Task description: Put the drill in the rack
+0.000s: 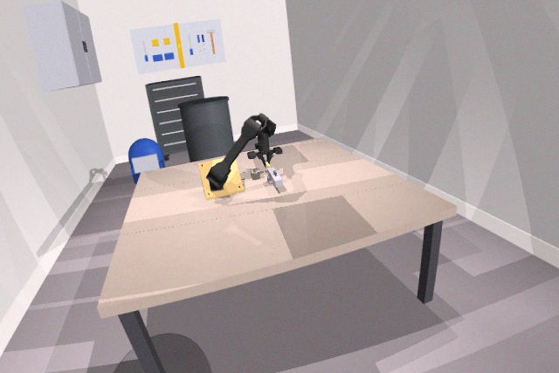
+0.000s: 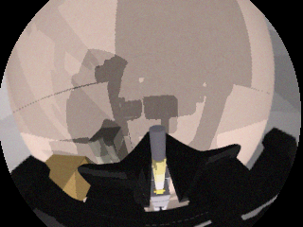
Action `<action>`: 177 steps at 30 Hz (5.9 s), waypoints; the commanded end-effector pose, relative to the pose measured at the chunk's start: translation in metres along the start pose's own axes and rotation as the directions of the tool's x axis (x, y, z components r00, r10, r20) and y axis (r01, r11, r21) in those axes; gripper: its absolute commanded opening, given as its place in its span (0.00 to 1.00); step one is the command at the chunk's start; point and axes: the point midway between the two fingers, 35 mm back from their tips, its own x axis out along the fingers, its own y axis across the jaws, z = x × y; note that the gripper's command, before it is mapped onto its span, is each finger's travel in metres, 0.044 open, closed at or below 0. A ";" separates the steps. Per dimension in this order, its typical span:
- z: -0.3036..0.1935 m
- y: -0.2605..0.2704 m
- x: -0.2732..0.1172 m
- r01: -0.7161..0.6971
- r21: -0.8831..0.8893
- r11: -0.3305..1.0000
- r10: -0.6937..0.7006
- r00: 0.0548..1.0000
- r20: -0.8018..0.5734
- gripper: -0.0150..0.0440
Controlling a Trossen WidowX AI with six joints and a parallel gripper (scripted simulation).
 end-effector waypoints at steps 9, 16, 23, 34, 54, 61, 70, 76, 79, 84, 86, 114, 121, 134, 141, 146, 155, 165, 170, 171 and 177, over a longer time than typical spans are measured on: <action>-0.001 0.000 -0.007 -0.001 0.005 1.000 0.001 1.000 0.004 0.25; -0.001 0.000 -0.009 -0.001 0.005 1.000 0.001 1.000 0.004 0.25; -0.001 0.000 -0.012 -0.001 0.005 1.000 0.001 1.000 0.004 0.25; -0.002 0.001 -0.016 -0.001 0.005 1.000 0.001 1.000 0.004 0.25; -0.002 0.001 -0.024 -0.001 0.005 1.000 0.001 1.000 0.005 0.25; -0.002 0.000 -0.026 -0.001 0.005 1.000 0.001 1.000 0.005 0.25; -0.001 0.000 -0.029 -0.001 0.005 1.000 0.001 1.000 0.005 0.25; 0.001 0.010 -0.027 -0.001 0.004 1.000 0.001 1.000 0.005 0.25; 0.002 0.013 -0.027 -0.001 0.004 1.000 0.001 1.000 0.005 0.25; 0.003 0.020 -0.027 -0.002 0.004 1.000 0.002 1.000 0.006 0.25; 0.004 0.023 -0.027 -0.002 0.004 1.000 0.002 1.000 0.006 0.25; 0.013 0.061 -0.027 -0.003 0.003 1.000 0.003 1.000 0.007 0.25; 0.015 0.071 -0.027 -0.003 0.002 1.000 0.003 1.000 0.007 0.25; 0.016 0.074 -0.013 -0.003 0.003 1.000 0.003 1.000 0.007 0.25; 0.016 0.075 -0.004 -0.003 0.003 1.000 0.003 1.000 0.007 0.25; 0.015 0.075 0.000 -0.003 0.003 1.000 0.003 1.000 0.006 0.25; 0.016 0.074 0.008 -0.003 0.003 1.000 0.003 1.000 0.006 0.25; 0.017 0.074 0.017 -0.003 0.003 1.000 0.002 1.000 0.006 0.25; 0.017 0.074 0.021 -0.002 0.003 1.000 0.002 1.000 0.006 0.25; 0.017 0.074 0.022 -0.002 0.003 1.000 0.002 1.000 0.006 0.25; 0.016 0.074 0.027 -0.002 0.003 1.000 0.002 1.000 0.005 0.25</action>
